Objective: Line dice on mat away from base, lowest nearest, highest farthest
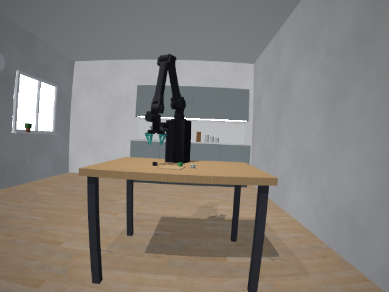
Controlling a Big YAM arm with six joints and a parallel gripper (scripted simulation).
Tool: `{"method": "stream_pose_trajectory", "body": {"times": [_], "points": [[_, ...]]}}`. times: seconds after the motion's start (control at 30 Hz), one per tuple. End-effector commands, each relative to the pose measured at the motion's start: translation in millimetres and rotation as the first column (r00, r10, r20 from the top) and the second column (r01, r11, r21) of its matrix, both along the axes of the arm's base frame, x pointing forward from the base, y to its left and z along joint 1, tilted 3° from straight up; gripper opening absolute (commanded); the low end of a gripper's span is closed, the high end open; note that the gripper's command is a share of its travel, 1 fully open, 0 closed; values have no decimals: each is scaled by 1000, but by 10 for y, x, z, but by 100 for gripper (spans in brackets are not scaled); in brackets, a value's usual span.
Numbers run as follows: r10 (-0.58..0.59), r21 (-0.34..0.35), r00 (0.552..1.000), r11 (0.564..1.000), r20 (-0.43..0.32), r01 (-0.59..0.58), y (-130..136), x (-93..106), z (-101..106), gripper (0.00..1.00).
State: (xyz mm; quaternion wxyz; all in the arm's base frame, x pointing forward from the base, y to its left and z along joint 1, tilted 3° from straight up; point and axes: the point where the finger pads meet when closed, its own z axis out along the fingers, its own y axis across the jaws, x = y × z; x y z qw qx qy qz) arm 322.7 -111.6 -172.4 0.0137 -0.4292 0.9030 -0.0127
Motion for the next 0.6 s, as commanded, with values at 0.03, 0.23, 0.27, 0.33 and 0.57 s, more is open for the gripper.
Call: {"method": "stream_pose_trajectory", "body": {"times": [0.03,0.23,0.27,0.33,0.57], "points": [[55,-23,996,998,66,-53,3,244,141,100],[52,-21,997,999,61,-51,7,232,139,100],[50,-20,997,999,62,-49,7,232,139,100],[49,-20,997,999,62,-48,7,232,139,100],[49,-20,997,999,62,-48,7,232,139,100]]}}
